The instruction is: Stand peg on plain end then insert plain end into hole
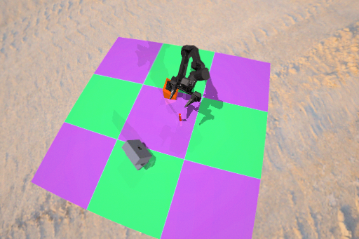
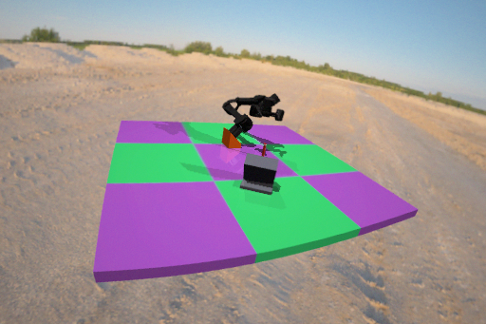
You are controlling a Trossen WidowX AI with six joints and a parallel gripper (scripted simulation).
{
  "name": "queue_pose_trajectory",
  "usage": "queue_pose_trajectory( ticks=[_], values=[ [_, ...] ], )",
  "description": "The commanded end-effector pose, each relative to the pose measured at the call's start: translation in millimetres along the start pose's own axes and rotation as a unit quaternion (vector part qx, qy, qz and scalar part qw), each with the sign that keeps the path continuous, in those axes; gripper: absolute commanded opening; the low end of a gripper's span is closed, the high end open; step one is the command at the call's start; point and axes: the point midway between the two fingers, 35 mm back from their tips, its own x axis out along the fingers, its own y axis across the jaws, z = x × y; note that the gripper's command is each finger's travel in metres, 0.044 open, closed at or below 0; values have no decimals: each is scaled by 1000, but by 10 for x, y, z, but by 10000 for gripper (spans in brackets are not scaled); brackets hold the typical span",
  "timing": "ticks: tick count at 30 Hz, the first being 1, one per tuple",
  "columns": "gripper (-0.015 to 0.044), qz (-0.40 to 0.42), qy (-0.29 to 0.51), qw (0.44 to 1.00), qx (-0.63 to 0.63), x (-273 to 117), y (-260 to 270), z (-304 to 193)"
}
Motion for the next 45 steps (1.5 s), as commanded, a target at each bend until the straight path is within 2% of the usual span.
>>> queue_pose_trajectory(
  ticks=[1,13,25,33,45],
  values=[
    [440,-10,34,999,-28,40,14,-52],
    [440,-69,197,971,-119,186,-65,-314],
    [440,-84,384,907,-151,210,-124,-564],
    [440,-71,501,853,-125,222,-124,-672],
    [440,5,638,769,-38,287,-1,-698]
  ],
)
